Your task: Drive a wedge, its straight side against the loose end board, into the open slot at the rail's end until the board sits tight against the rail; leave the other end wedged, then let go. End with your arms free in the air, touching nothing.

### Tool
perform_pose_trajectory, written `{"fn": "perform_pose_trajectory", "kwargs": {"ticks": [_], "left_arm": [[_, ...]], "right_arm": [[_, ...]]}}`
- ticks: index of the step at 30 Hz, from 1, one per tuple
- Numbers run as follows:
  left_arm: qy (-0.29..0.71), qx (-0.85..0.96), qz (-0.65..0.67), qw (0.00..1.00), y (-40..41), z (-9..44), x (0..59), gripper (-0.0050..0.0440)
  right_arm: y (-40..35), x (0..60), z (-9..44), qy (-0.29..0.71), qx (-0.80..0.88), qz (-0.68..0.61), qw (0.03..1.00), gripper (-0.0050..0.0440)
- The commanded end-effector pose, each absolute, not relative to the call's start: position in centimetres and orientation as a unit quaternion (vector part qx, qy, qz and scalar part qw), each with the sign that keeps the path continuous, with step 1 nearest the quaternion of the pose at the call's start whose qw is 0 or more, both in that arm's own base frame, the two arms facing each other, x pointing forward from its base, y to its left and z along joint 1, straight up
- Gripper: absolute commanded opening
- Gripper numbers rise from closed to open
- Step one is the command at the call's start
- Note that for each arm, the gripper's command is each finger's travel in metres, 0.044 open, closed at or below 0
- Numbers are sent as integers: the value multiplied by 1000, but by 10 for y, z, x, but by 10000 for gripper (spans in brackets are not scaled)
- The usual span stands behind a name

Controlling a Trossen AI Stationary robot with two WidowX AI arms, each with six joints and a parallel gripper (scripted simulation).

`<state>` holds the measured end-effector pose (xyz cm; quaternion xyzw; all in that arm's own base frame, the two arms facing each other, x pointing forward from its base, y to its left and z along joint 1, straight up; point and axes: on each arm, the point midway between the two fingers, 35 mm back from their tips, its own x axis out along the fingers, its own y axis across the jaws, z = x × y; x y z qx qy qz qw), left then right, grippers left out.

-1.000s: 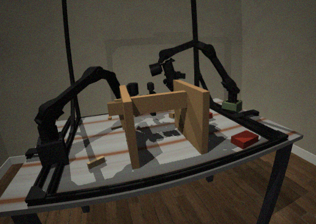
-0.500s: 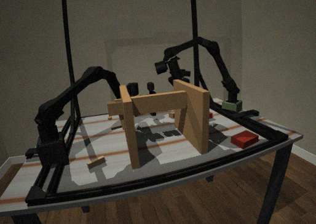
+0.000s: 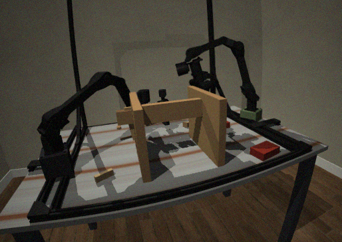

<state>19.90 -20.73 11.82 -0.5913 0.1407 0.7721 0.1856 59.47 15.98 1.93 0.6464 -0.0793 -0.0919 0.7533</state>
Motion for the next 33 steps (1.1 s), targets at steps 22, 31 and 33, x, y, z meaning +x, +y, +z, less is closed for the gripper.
{"fn": "perform_pose_trajectory", "kwargs": {"ticks": [22, 31, 33], "left_arm": [[142, -592, 772, 185, -207, 119, 197, 440], [142, -592, 772, 185, -207, 119, 197, 440], [142, -592, 772, 185, -207, 119, 197, 440]], "right_arm": [[159, 596, 20, -49, 391, -111, 912, 0], [159, 597, 20, -34, 265, -117, 957, 0], [159, 597, 20, -30, 236, -118, 964, 0]]}}
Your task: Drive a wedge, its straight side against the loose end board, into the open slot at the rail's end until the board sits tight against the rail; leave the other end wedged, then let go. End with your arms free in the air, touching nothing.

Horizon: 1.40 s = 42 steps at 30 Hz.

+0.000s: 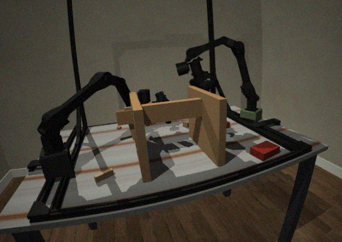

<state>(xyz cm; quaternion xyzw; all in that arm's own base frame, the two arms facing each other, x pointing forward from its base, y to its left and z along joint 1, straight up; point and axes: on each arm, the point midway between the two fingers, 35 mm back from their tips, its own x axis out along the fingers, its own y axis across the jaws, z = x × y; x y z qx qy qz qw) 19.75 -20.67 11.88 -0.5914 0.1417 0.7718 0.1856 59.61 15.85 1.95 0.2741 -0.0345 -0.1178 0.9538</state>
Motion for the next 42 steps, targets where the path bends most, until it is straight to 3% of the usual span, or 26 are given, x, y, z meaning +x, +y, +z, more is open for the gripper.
{"fn": "perform_pose_trajectory", "kwargs": {"ticks": [1, 23, 42], "left_arm": [[142, -592, 772, 185, -207, 119, 197, 440], [142, -592, 772, 185, -207, 119, 197, 440], [142, -592, 772, 185, -207, 119, 197, 440]], "right_arm": [[159, 597, 20, -28, 221, -118, 968, 0], [158, 598, 19, 5, -44, -121, 992, 0], [158, 599, 19, 35, -292, -116, 949, 0]]}}
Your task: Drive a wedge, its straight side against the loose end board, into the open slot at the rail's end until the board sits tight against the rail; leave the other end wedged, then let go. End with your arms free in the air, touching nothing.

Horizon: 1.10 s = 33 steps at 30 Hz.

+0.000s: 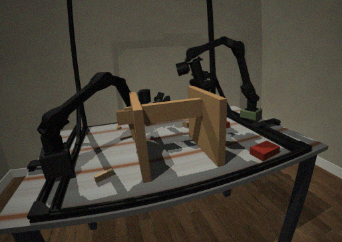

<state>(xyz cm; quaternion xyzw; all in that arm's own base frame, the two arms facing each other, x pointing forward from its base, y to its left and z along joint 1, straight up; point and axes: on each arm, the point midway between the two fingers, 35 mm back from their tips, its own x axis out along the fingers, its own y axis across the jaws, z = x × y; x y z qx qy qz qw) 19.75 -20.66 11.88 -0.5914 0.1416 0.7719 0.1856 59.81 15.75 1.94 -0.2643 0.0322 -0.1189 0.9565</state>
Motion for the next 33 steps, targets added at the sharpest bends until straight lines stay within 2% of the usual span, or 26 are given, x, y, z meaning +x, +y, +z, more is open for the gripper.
{"fn": "perform_pose_trajectory", "kwargs": {"ticks": [1, 15, 33], "left_arm": [[142, -592, 772, 185, -207, 119, 197, 440], [142, -592, 772, 185, -207, 119, 197, 440], [142, -592, 772, 185, -207, 119, 197, 440]], "right_arm": [[158, 599, 19, 37, -306, -116, 944, 0], [158, 599, 18, 57, -470, -107, 874, 0], [157, 600, 18, 81, -664, -90, 738, 0]]}}
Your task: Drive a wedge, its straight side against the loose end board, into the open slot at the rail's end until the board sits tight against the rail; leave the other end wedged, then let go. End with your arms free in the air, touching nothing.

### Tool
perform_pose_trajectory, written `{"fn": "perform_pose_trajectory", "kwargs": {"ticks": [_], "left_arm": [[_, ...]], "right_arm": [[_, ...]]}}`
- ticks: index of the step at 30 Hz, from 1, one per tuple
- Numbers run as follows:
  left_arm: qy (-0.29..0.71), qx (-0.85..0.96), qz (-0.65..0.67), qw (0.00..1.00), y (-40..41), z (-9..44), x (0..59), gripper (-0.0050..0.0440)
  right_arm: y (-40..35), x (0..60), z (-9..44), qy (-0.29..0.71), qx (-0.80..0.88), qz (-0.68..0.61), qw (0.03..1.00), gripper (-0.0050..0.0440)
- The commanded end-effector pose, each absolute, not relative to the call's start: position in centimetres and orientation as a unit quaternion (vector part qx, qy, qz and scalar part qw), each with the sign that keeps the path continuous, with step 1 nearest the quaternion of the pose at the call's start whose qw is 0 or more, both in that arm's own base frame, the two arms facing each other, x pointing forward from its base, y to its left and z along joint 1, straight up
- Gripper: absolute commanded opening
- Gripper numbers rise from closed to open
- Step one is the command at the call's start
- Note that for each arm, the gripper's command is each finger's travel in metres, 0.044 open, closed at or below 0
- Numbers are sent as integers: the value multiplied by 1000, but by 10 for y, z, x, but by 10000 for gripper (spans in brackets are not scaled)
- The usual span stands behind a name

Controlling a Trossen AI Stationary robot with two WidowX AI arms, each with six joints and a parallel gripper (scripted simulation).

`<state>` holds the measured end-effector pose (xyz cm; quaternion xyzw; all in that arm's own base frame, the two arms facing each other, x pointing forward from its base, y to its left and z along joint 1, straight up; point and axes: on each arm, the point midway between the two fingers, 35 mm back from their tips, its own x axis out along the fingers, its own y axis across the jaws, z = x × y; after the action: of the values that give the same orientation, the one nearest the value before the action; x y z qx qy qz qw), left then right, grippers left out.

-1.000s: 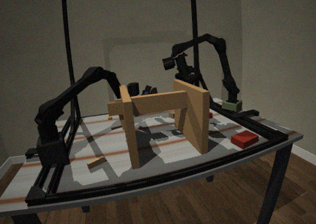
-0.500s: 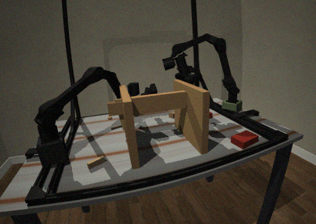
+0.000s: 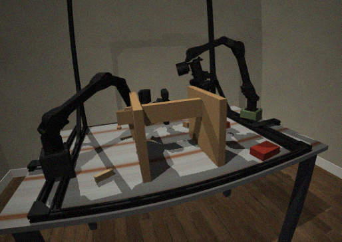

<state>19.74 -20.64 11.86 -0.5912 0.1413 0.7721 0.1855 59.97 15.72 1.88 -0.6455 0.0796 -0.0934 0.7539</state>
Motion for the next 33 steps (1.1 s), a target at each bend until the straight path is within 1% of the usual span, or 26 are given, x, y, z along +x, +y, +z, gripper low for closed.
{"fn": "perform_pose_trajectory", "kwargs": {"ticks": [1, 4, 7, 9, 12, 14, 16, 18, 23, 31, 33], "left_arm": [[142, -592, 772, 185, -207, 119, 197, 440], [142, -592, 772, 185, -207, 119, 197, 440], [142, -592, 772, 185, -207, 119, 197, 440], [119, -606, 769, 166, -207, 117, 198, 440], [35, -657, 749, 82, -209, 110, 202, 440], [-3, -677, 735, 38, -211, 107, 204, 440], [-3, -677, 735, 38, -211, 107, 204, 440], [-61, -695, 716, -32, -212, 104, 207, 440], [-142, -715, 666, -159, -215, 99, 211, 440], [-250, -686, 573, -372, -219, 94, 217, 440], [-250, -686, 573, -372, -219, 94, 217, 440]], "right_arm": [[157, 600, 18, 83, -675, -89, 728, 0], [157, 600, 18, 86, -700, -86, 704, 0], [157, 600, 18, 86, -702, -86, 702, 0], [157, 600, 18, 86, -702, -86, 702, 0], [157, 600, 18, 86, -702, -86, 702, 0], [157, 600, 18, 86, -702, -86, 702, 0], [157, 600, 18, 86, -702, -86, 702, 0], [157, 600, 18, 86, -702, -86, 702, 0], [157, 600, 18, 86, -702, -86, 702, 0], [157, 600, 18, 86, -702, -86, 702, 0], [157, 600, 18, 86, -702, -86, 702, 0]]}}
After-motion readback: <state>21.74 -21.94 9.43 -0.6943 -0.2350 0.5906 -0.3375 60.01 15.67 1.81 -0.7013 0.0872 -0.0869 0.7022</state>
